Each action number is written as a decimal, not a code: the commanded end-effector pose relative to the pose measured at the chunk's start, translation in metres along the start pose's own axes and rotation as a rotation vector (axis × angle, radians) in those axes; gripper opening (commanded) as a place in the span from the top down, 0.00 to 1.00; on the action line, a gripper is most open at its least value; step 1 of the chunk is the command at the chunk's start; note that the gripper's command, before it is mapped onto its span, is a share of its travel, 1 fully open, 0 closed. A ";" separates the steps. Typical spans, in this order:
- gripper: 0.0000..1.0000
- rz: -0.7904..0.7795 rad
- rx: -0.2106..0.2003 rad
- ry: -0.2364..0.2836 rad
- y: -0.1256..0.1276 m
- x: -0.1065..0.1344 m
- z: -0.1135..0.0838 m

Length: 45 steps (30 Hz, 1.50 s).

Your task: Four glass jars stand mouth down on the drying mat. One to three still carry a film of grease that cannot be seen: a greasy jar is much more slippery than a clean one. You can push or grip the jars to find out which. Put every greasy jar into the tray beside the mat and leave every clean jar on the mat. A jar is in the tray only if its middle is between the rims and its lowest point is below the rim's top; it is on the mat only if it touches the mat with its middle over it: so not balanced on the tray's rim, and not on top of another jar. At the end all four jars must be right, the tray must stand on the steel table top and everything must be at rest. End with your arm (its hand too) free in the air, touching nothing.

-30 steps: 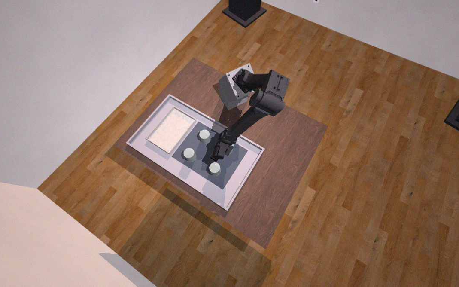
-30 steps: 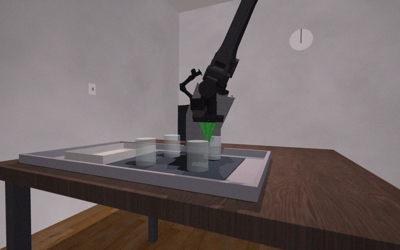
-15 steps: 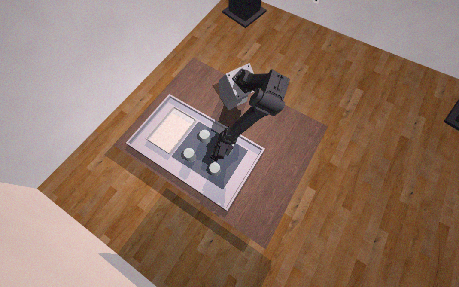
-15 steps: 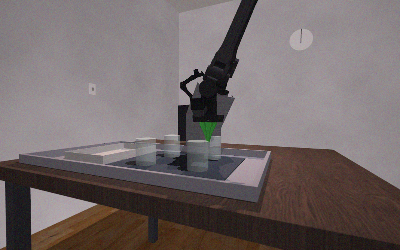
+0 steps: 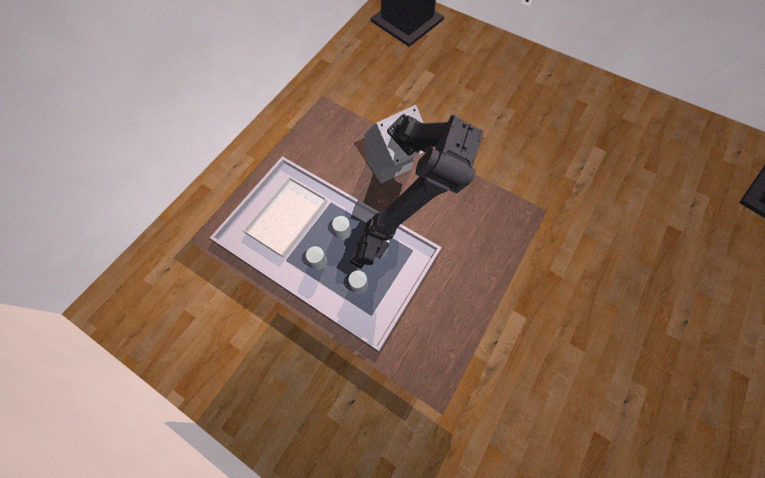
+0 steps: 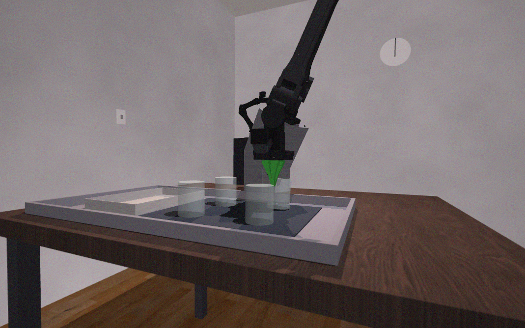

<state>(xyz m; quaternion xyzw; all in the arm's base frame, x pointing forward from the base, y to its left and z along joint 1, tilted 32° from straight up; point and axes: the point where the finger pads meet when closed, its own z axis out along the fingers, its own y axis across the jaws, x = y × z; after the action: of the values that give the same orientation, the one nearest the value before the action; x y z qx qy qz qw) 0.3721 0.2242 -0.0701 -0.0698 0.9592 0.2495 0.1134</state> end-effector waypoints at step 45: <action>1.00 -0.003 -0.003 0.005 0.005 0.013 0.000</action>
<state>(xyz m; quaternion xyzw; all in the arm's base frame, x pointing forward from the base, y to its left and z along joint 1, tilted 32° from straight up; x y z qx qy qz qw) 0.3696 0.2240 -0.0692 -0.0696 0.9585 0.2503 0.1171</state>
